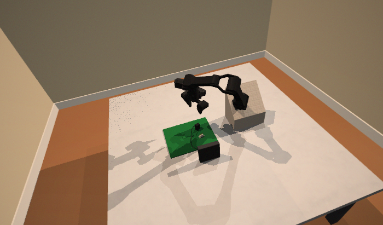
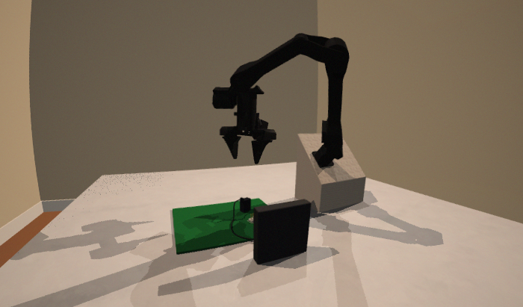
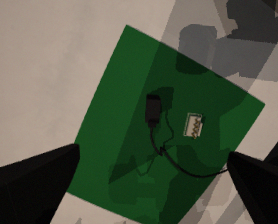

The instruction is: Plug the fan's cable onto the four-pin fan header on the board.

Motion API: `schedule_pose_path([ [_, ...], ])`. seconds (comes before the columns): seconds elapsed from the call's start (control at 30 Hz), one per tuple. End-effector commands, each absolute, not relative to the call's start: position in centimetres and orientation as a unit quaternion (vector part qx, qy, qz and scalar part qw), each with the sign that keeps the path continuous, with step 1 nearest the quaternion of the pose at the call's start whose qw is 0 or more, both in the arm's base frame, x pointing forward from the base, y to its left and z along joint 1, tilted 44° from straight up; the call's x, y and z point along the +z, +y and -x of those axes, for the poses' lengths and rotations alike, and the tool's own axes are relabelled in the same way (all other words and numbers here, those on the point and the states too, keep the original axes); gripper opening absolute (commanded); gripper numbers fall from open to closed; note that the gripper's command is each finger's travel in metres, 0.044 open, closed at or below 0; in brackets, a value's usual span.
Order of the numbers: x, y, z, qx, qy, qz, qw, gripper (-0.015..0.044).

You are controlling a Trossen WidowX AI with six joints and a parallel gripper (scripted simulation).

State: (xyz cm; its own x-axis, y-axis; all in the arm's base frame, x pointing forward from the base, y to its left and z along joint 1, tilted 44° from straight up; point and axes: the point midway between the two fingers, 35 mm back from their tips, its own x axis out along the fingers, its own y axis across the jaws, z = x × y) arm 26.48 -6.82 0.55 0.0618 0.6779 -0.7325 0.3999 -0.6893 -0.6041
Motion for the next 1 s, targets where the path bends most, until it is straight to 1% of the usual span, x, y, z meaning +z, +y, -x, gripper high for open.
schedule_pose_path([
  [0.0,-1.2,-5.1,-26.5,0.576,-0.376,0.714,0.129,0.044],
  [0.17,-6.1,0.0,-26.6,0.575,-0.378,0.714,0.13,0.044],
  [0.97,-8.3,2.0,-26.8,0.575,-0.378,0.714,0.131,0.044],
])
